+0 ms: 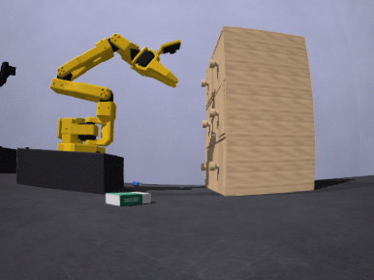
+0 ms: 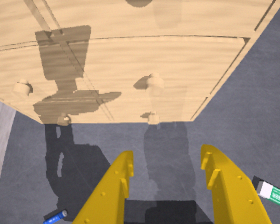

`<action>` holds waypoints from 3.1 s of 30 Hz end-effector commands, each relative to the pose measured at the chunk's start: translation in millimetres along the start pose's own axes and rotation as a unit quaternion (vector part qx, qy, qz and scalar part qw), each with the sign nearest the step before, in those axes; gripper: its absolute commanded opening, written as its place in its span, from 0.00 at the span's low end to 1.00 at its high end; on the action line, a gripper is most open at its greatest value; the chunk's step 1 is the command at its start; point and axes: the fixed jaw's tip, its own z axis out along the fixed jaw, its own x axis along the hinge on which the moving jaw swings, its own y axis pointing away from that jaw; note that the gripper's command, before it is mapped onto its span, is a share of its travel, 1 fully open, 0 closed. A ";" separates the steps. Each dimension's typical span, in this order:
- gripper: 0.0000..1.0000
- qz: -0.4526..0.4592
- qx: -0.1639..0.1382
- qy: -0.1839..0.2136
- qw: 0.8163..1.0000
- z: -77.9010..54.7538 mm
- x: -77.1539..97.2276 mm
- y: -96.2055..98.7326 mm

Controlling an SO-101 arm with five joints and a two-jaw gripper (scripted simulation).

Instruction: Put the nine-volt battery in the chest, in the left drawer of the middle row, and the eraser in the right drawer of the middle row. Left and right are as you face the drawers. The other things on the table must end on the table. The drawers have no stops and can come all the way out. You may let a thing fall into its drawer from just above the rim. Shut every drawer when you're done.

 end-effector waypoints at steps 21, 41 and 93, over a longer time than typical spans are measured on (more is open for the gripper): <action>0.21 0.001 -0.001 -0.001 1.000 38.9 2.7 0.3; 0.21 0.001 0.000 -0.001 1.000 54.0 8.3 -0.5; 0.21 0.002 0.002 -0.001 1.000 56.4 12.3 -1.3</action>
